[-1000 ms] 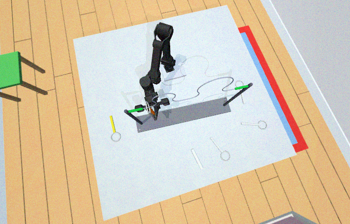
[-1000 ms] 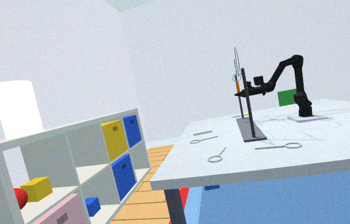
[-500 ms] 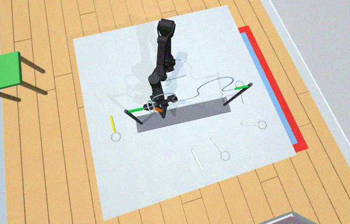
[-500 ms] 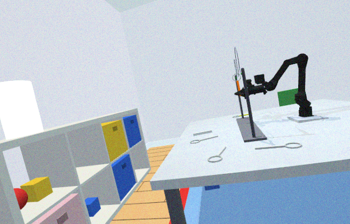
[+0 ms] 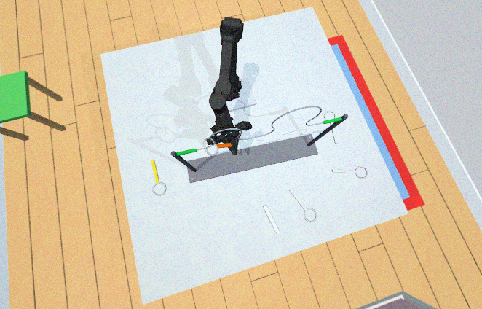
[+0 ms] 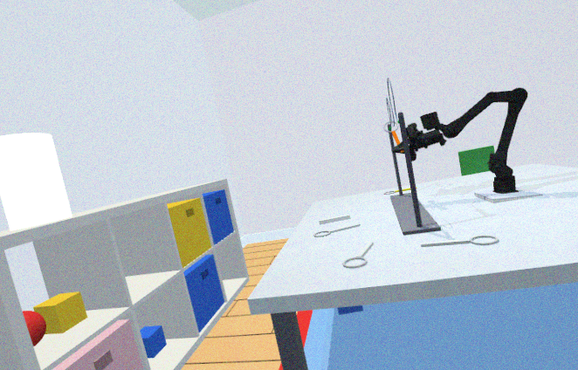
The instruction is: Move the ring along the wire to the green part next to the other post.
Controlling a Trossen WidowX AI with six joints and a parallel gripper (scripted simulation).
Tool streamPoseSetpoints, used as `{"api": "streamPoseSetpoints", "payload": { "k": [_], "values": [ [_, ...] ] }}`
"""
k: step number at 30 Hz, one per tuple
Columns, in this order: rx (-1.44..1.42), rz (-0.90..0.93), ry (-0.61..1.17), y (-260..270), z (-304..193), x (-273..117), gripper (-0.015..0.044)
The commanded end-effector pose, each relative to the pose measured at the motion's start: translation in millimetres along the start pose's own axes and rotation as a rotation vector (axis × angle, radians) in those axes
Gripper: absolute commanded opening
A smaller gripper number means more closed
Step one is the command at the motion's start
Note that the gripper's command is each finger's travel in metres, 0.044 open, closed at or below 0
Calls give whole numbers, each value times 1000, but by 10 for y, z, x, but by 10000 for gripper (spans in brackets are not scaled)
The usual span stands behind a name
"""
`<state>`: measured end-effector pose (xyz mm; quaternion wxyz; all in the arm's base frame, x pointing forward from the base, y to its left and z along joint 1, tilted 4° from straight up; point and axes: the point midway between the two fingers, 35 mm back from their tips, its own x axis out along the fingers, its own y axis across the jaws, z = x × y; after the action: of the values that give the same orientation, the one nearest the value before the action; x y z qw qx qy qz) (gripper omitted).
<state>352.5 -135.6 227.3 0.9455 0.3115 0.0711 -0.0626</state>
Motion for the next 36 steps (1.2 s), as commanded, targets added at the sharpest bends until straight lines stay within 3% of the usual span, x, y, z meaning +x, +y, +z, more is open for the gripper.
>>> {"api": "streamPoseSetpoints", "payload": {
  "k": [1, 23, 36],
  "values": [
    [70, 19, 47, 144, 22, -69, -150],
    [498, 170, 350, 797, 280, -493, -150],
    [751, 257, 356, 1119, 533, -551, -150]
  ]
}}
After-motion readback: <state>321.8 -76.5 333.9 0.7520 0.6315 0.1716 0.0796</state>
